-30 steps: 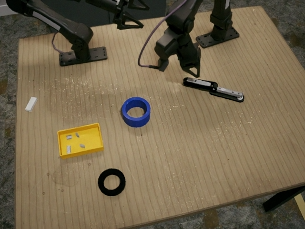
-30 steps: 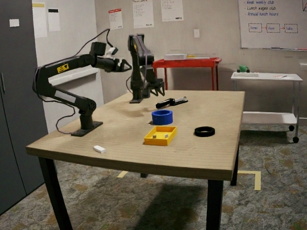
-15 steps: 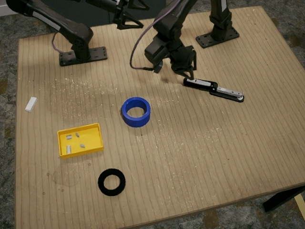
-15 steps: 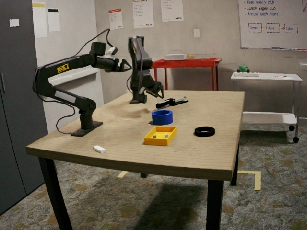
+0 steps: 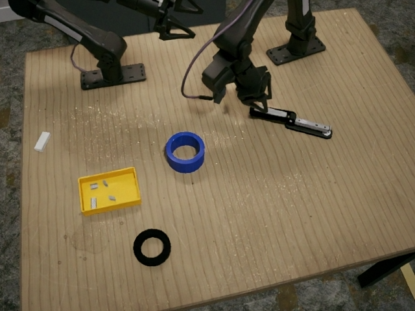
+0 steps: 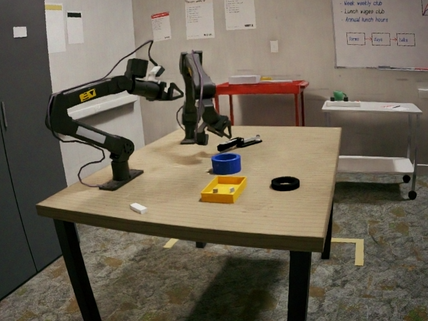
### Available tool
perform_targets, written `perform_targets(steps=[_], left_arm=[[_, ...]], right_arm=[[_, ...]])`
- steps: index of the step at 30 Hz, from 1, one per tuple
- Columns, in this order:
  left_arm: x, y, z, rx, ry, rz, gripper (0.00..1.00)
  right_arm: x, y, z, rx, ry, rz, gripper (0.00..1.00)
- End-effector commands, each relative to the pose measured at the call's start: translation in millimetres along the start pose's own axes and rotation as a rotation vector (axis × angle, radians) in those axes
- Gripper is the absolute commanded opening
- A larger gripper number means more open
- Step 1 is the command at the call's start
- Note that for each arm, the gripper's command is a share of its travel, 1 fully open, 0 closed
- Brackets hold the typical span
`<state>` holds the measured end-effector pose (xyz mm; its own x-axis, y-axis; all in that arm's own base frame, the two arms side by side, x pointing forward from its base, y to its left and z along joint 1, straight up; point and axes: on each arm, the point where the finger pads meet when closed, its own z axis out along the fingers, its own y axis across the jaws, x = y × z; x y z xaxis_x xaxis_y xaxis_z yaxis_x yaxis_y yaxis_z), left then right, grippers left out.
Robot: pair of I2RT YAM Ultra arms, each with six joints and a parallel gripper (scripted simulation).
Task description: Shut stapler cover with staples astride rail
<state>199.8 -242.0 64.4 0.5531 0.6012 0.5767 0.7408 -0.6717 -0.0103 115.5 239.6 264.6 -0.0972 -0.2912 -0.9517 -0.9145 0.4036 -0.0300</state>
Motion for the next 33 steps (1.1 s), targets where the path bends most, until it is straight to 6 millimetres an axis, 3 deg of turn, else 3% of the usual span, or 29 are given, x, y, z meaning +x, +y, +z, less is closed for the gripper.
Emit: perform_targets(steps=[1, 33], left_arm=[[4.6, 4.1, 0.8, -0.027, -0.004, -0.012, 0.50], [2.1, 3.2, 45.5, -0.014, 0.003, -0.003, 0.50]], right_arm=[[-3.9, -0.3, -3.4, 0.001, -0.016, -0.001, 1.00], [-3.9, -0.3, -3.4, 0.001, -0.016, -0.001, 1.00]])
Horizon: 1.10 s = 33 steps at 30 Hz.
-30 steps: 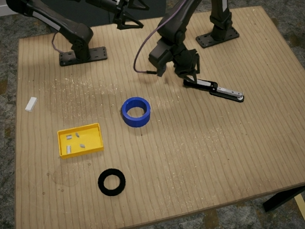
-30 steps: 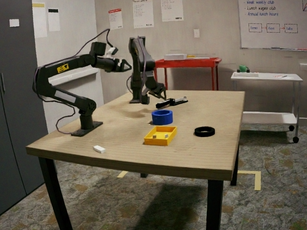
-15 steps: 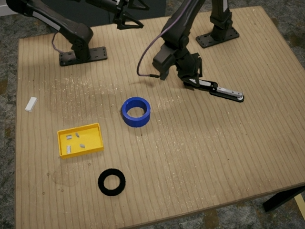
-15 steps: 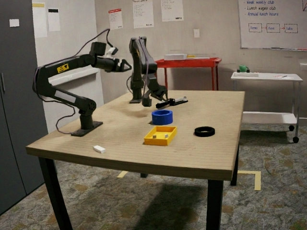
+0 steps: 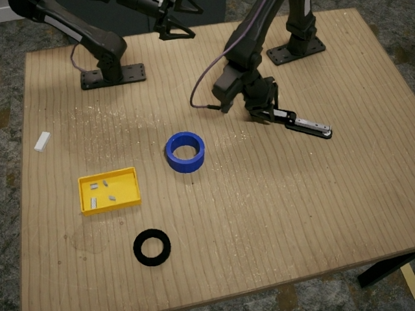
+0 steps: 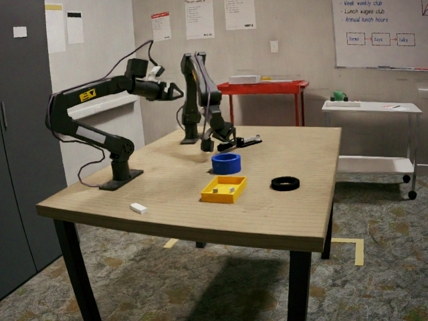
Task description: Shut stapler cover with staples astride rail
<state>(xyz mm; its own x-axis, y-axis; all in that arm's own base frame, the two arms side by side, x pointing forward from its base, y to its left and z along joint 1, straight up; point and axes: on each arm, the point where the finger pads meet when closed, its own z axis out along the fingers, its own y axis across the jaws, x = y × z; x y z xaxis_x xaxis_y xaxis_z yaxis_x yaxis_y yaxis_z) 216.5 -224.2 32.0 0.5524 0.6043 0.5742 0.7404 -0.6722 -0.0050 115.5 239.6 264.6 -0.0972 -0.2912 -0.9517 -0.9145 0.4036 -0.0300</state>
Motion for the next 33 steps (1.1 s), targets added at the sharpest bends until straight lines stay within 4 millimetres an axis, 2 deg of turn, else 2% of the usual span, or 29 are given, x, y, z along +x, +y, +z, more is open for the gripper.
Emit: perform_targets(steps=[1, 8, 9, 18, 28, 30, 33], left_arm=[[1.0, 2.5, 5.0, -0.009, 0.007, 0.000, 0.50], [0.2, 1.3, 4.5, -0.006, 0.005, 0.001, 0.50], [0.4, 1.1, 4.5, -0.005, 0.006, 0.002, 0.42], [0.3, 3.2, -0.5, -0.014, -0.004, -0.006, 0.34], [-0.5, 3.8, 1.3, -0.010, 0.006, -0.002, 0.20], [-0.5, 3.8, 1.3, -0.010, 0.006, -0.002, 0.00], [1.2, 3.4, -1.8, -0.016, -0.059, -0.009, 0.00]], right_arm=[[-3.9, -0.3, -3.4, 0.001, -0.016, -0.001, 1.00], [-3.9, -0.3, -3.4, 0.001, -0.016, -0.001, 1.00], [-3.9, -0.3, -3.4, 0.001, -0.016, -0.001, 1.00], [-3.9, -0.3, -3.4, 0.001, -0.016, -0.001, 1.00], [-3.9, -0.3, -3.4, 0.001, -0.016, -0.001, 1.00], [-3.9, -0.3, -3.4, 0.001, -0.016, -0.001, 1.00], [-3.9, -0.3, -3.4, 0.001, -0.016, -0.001, 1.00]])
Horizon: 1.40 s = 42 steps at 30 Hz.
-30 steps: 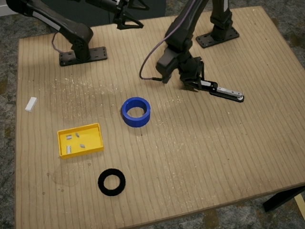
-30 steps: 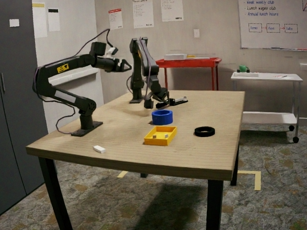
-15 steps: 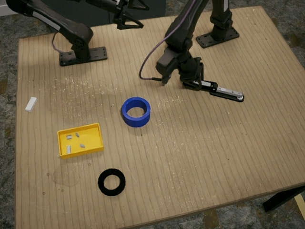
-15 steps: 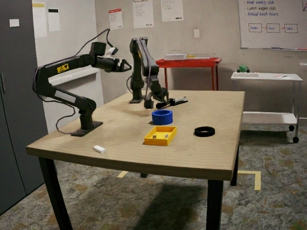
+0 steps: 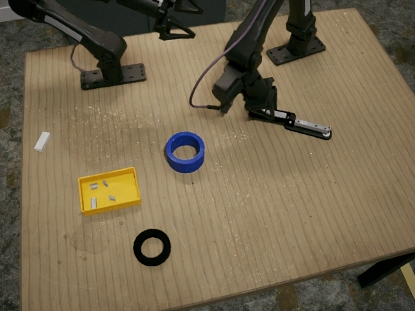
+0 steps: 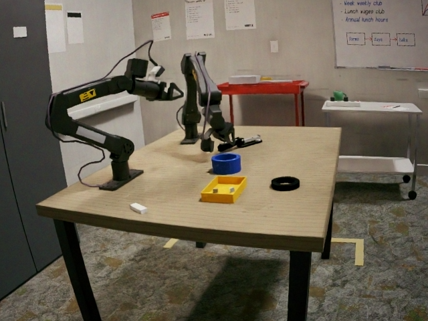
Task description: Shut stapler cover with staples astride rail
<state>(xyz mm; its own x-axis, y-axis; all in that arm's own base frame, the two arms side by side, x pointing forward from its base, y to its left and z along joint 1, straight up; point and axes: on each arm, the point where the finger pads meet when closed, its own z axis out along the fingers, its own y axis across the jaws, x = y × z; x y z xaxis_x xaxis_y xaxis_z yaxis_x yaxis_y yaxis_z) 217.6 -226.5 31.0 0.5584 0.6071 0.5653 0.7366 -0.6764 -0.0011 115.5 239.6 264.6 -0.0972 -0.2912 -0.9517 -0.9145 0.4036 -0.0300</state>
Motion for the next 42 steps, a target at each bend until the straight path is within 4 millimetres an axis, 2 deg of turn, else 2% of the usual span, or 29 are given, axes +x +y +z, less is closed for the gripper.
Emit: perform_targets(steps=[1, 42], left_arm=[[2.5, 1.0, -2.1, -0.010, -0.048, -0.012, 0.00], [23.4, 2.1, -21.7, -0.019, -0.521, -0.011, 0.00]], right_arm=[[-3.9, -0.3, -3.4, 0.001, -0.016, -0.001, 1.00], [-3.9, -0.3, -3.4, 0.001, -0.016, -0.001, 1.00]])
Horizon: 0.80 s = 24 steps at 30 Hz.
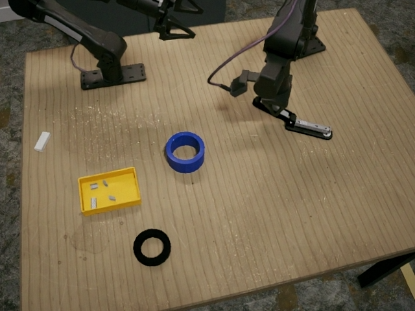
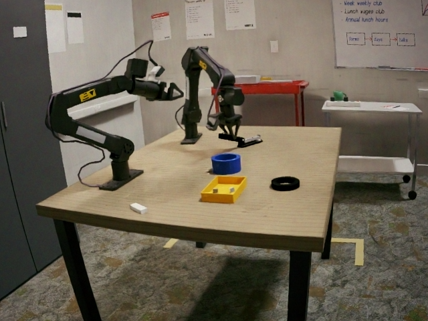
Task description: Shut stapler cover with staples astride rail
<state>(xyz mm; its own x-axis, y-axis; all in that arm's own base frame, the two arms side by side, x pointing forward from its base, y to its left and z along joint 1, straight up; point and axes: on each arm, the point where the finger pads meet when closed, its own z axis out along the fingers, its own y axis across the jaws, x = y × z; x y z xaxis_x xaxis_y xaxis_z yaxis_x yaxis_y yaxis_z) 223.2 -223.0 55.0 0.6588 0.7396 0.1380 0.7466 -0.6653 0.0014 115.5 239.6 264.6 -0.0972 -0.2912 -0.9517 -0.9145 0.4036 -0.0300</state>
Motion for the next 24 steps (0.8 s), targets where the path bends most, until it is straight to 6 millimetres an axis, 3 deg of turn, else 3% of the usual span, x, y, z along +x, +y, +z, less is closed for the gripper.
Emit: perform_targets(steps=[1, 24], left_arm=[[2.0, 0.4, -7.3, -0.020, -0.069, 0.009, 0.00], [12.5, -0.1, -15.6, -0.002, -0.350, 0.009, 0.00]], right_arm=[[-3.9, -0.3, -3.4, 0.001, -0.016, -0.001, 1.00], [-3.9, -0.3, -3.4, 0.001, -0.016, -0.001, 1.00]])
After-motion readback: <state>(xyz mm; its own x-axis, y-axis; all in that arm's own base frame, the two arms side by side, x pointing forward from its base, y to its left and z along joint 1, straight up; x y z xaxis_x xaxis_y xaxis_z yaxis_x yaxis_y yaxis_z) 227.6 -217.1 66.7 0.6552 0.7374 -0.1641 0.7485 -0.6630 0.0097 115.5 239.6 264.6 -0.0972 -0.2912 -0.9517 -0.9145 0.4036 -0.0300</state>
